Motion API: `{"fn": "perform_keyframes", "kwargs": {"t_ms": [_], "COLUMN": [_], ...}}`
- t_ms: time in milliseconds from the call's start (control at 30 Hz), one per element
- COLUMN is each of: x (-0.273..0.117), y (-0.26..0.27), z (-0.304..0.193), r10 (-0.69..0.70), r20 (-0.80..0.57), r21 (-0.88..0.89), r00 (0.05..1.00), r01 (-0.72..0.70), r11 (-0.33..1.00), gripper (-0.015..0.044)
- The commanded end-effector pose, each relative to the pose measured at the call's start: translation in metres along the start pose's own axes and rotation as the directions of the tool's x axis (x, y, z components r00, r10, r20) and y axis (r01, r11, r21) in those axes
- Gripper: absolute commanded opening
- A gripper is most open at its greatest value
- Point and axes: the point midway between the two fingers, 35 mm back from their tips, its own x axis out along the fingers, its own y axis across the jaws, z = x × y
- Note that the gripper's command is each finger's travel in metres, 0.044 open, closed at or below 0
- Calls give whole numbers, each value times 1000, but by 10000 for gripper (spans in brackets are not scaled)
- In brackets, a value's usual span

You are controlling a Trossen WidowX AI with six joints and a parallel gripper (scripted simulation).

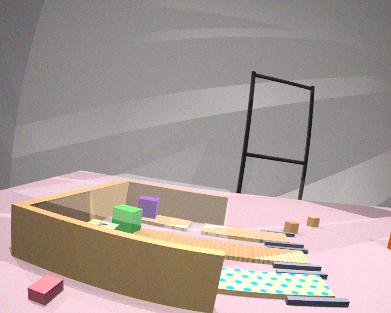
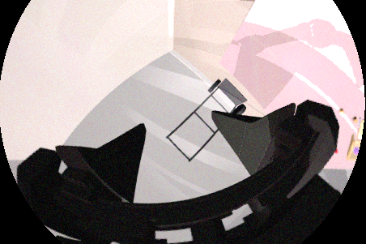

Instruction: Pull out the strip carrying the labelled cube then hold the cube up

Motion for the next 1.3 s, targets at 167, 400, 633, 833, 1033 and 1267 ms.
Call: {"fn": "perform_keyframes", "kwargs": {"t_ms": [167, 400, 633, 833, 1033, 1267], "x": [-21, -66, -125, -184, -245, -314], "y": [-23, -79, -158, -241, -331, -437], "z": [-78, -181, -263, -308, -325, -308], "r10": [0, -45, -148, -276, -425, -606], "r20": [-166, -401, -604, -728, -786, -763], "r21": [-212, -487, -660, -679, -564, -271], "r00": [986, 915, 783, 628, 449, 226], "r01": [-36, -171, -387, -603, -803, -962], "r11": [977, 857, 644, 419, 195, -18], "gripper": [400, 400, 400, 400, 400, 400]}}
